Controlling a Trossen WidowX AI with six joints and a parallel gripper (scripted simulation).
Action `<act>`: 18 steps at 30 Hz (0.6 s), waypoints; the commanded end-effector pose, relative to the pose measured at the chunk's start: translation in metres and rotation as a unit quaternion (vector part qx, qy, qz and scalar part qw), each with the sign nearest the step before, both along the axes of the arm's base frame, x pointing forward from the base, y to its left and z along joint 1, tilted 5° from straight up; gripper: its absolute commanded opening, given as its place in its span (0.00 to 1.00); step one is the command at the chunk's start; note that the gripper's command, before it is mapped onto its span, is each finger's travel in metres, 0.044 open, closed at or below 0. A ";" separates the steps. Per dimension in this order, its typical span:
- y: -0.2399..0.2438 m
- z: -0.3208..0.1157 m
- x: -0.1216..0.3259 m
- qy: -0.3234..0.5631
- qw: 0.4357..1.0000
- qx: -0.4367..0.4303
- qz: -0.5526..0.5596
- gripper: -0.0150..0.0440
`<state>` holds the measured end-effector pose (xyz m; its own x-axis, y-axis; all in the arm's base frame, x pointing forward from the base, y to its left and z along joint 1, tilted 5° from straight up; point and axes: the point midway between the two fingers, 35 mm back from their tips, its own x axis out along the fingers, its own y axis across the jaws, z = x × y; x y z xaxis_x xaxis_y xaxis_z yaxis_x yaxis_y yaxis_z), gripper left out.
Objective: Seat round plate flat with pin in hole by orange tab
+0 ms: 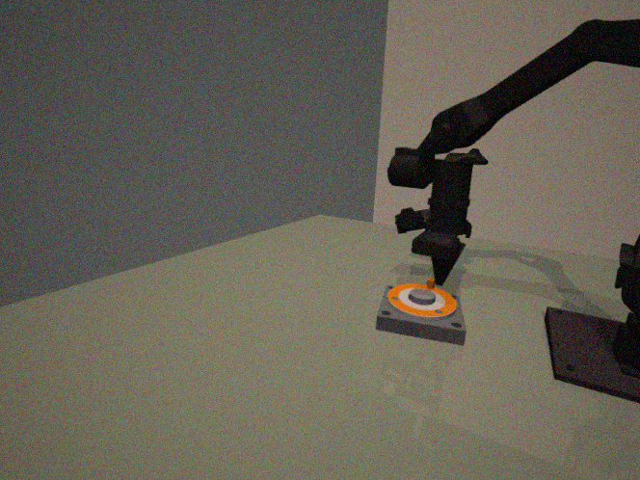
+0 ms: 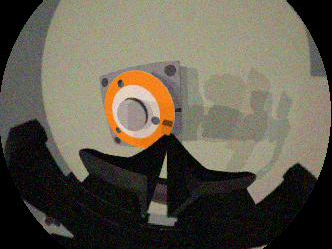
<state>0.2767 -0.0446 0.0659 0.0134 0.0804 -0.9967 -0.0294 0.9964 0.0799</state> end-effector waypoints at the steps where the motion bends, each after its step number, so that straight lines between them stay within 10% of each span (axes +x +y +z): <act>1: -0.002 0.001 0.005 -0.004 1.000 -0.002 0.002 0.25; 18: -0.002 0.001 0.015 -0.004 1.000 -0.002 0.002 0.25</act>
<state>0.2881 -0.0463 0.0658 0.0153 0.0797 -0.9967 -0.0321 0.9963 0.0792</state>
